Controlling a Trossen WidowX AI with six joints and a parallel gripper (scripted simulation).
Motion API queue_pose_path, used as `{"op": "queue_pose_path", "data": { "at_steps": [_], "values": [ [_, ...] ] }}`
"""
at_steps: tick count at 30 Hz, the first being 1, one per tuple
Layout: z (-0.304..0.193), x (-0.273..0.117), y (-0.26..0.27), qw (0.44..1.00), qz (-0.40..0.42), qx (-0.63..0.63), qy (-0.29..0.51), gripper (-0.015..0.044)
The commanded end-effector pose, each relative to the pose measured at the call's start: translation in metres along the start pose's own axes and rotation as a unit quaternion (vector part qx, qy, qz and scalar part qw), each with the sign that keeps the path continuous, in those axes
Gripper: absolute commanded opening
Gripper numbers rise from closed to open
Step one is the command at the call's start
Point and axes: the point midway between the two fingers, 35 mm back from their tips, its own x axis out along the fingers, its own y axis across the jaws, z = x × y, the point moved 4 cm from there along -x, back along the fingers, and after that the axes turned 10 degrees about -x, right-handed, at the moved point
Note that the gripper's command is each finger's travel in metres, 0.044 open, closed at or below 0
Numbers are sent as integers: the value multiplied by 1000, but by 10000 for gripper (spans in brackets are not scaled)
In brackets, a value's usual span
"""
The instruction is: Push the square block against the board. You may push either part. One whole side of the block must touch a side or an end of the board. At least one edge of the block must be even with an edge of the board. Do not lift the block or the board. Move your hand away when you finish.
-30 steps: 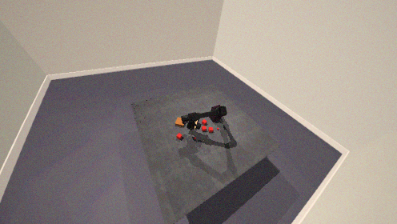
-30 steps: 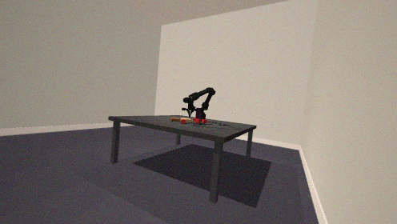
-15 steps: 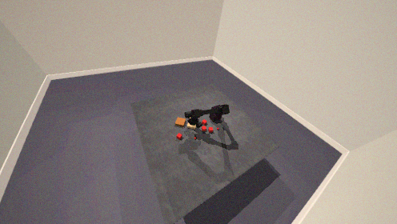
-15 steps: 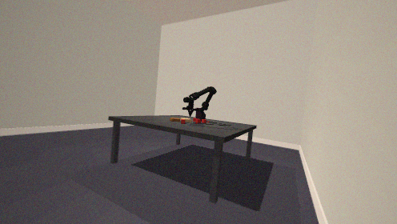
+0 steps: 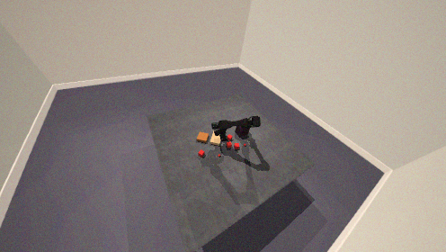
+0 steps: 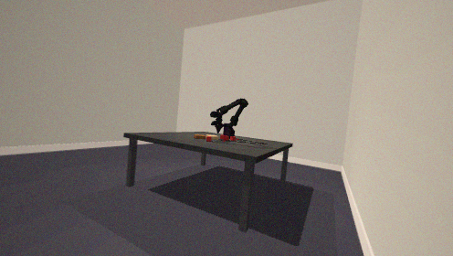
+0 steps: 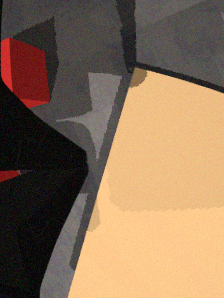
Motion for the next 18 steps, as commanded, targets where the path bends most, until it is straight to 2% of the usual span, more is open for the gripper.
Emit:
{"op": "queue_pose_path", "data": {
  "at_steps": [1,10,14,16,18],
  "values": [
    [-10,0,-5,999,-1,53,0,0],
    [-39,3,-14,980,2,199,1,0],
    [-41,3,-14,978,2,210,1,0],
    [-40,13,-14,978,2,210,1,0],
    [-41,39,-14,978,2,210,1,0]
  ]
}}
